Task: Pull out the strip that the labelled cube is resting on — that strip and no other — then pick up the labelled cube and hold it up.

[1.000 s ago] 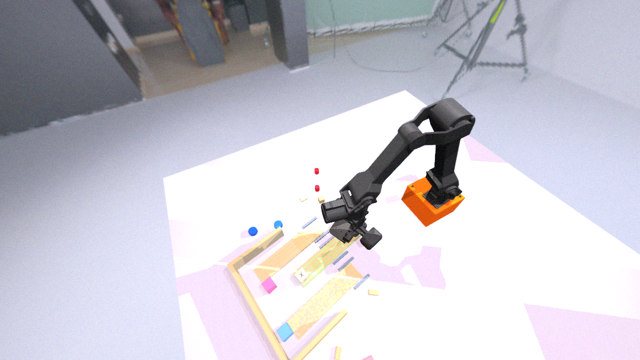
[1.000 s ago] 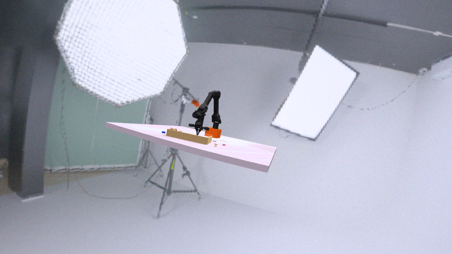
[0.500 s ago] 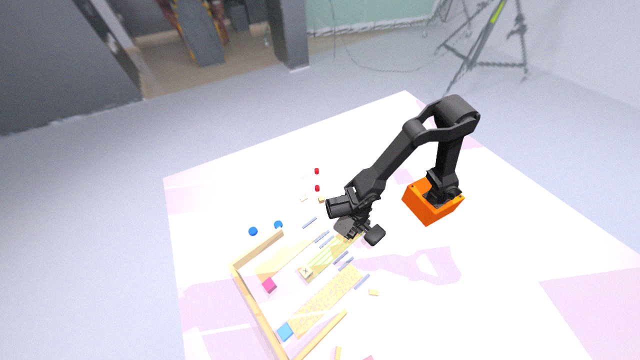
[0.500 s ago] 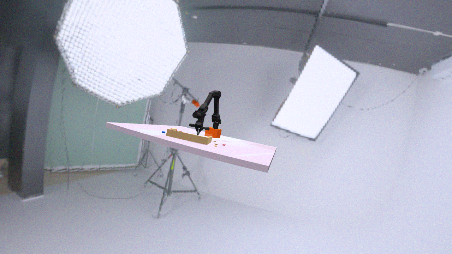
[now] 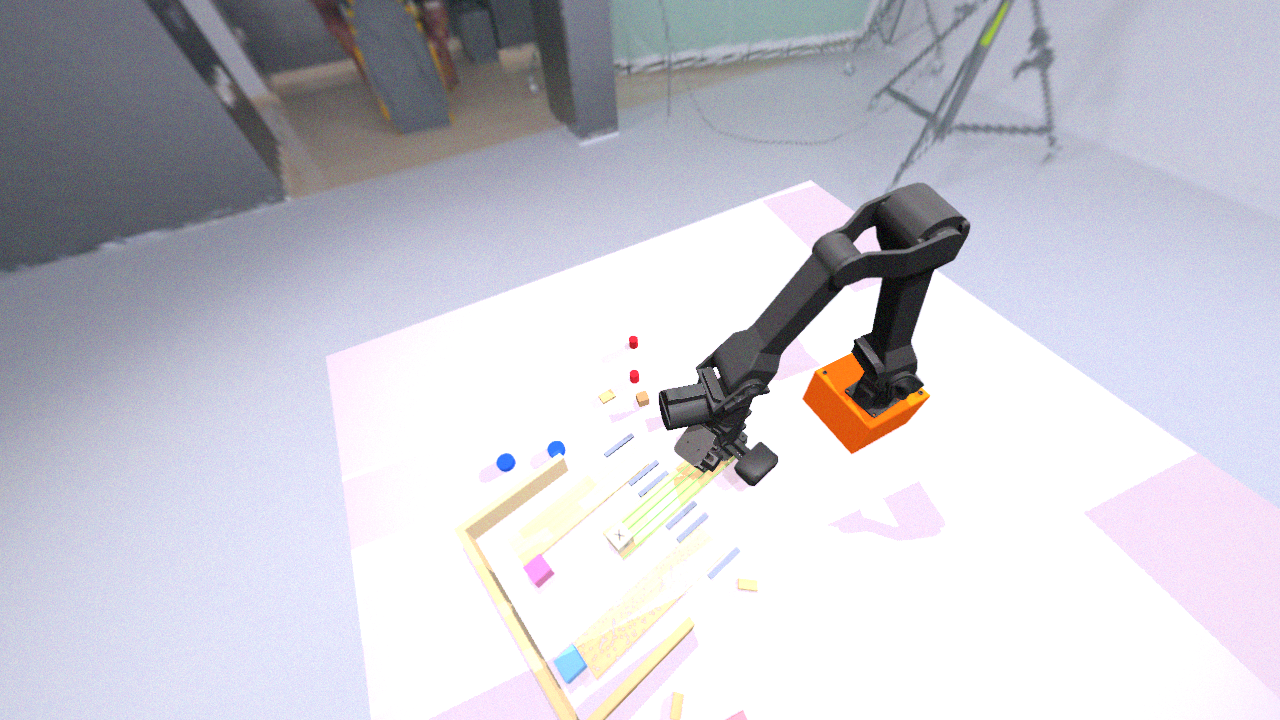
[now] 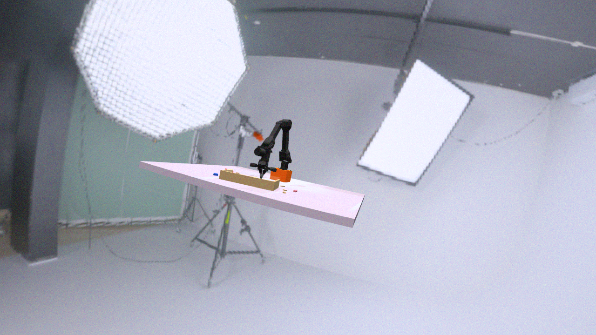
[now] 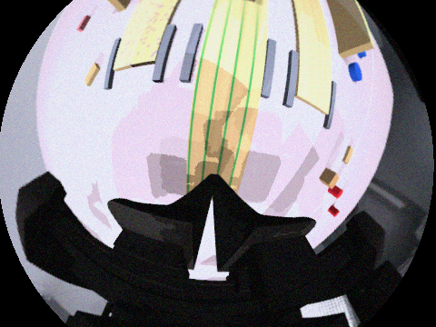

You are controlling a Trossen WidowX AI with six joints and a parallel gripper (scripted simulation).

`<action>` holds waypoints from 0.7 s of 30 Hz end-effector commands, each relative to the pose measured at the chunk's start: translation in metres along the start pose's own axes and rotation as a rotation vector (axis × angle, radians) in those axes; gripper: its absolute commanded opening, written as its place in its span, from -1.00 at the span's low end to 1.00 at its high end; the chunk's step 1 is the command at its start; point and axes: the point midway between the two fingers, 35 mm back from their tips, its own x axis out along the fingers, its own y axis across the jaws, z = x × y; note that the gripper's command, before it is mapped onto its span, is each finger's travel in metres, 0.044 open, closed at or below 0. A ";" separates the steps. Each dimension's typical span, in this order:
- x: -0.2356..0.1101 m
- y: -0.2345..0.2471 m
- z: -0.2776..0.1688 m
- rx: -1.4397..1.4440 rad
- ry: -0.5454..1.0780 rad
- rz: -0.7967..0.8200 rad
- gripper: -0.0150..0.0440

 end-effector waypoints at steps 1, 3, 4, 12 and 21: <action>0.005 0.004 -0.017 0.000 0.037 0.013 -0.49; 0.005 0.004 -0.019 0.000 0.037 0.013 -0.49; 0.005 0.004 -0.020 0.000 0.037 0.013 -0.49; 0.005 0.005 -0.028 0.000 0.038 0.013 -0.49; 0.004 0.005 -0.037 0.000 0.039 0.013 -0.49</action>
